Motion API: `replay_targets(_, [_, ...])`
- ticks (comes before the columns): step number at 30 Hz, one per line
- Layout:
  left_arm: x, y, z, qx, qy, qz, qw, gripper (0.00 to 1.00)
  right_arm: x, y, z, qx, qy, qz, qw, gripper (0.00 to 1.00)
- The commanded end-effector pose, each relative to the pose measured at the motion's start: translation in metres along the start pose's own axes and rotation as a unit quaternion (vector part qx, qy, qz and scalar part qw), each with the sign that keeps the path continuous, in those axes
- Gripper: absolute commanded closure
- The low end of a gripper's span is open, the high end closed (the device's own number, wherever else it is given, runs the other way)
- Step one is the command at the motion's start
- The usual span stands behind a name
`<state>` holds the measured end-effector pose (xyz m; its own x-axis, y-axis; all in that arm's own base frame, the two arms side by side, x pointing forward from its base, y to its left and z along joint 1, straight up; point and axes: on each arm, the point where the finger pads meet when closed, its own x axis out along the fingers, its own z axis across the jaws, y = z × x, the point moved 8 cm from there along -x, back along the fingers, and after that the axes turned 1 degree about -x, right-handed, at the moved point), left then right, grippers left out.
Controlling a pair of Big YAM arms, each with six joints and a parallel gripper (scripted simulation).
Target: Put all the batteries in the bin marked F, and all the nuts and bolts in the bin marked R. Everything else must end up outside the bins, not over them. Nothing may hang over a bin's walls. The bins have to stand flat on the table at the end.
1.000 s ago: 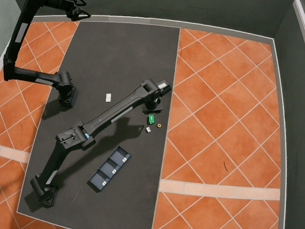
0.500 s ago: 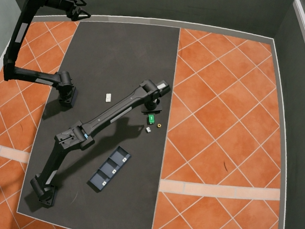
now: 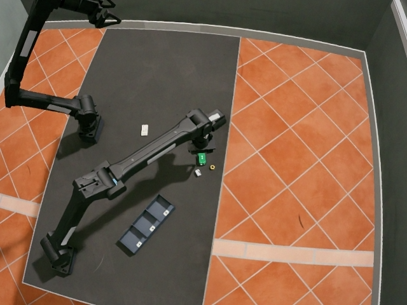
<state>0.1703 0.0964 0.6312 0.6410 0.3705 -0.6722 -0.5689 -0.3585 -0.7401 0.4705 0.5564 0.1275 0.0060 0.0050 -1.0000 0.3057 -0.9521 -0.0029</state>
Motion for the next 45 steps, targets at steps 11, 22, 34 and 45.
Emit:
replay_targets(11, [-0.026, -0.007, 0.001, 0.004, 0.001, -0.027, 1.000, 0.00, 0.059, 0.000, -0.003, -0.004, -0.006, 0.002, 1.000, 0.60])
replay_targets(22, [-0.026, -0.007, 0.001, 0.004, 0.001, -0.027, 1.000, 0.00, 0.051, 0.006, -0.012, 0.000, 0.004, -0.004, 1.000, 0.60])
replay_targets(34, [-0.026, -0.007, 0.001, 0.004, 0.001, -0.027, 1.000, 0.00, 0.066, 0.011, -0.009, 0.001, -0.003, 0.000, 1.000, 0.60])
replay_targets(45, [-0.026, -0.007, 0.001, 0.004, 0.001, -0.027, 1.000, 0.00, 0.059, 0.011, -0.009, 0.002, 0.003, -0.003, 1.000, 0.60])
